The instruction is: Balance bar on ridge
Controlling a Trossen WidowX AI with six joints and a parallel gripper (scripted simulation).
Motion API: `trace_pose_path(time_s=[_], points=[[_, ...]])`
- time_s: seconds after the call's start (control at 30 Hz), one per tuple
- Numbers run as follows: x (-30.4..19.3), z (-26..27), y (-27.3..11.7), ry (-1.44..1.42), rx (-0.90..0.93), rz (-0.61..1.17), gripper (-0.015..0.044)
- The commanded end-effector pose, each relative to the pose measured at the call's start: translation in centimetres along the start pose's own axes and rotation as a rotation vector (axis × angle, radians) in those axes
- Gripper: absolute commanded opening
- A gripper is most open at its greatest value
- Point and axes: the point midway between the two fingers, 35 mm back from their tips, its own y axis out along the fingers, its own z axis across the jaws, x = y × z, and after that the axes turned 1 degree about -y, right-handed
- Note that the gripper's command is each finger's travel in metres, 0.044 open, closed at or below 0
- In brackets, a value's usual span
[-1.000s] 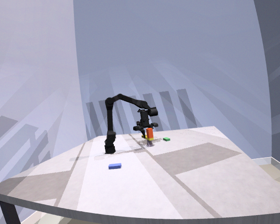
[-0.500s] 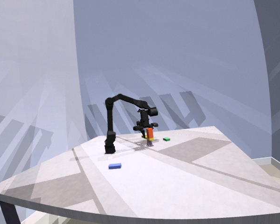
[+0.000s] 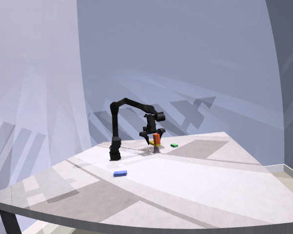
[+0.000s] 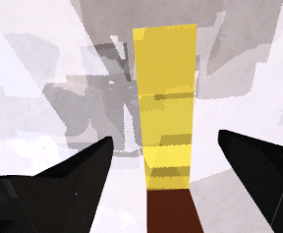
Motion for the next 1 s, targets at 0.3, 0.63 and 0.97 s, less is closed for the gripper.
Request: trace_pose_path(time_s=[0.3, 0.63, 0.97], points=[[0.0, -0.1, -9.2, 0.0, 0.0, 0.0, 0.044], [0.0, 0.0, -10.0, 0.0, 0.0, 0.0, 0.044], [0.0, 0.0, -10.0, 0.0, 0.0, 0.0, 0.044]])
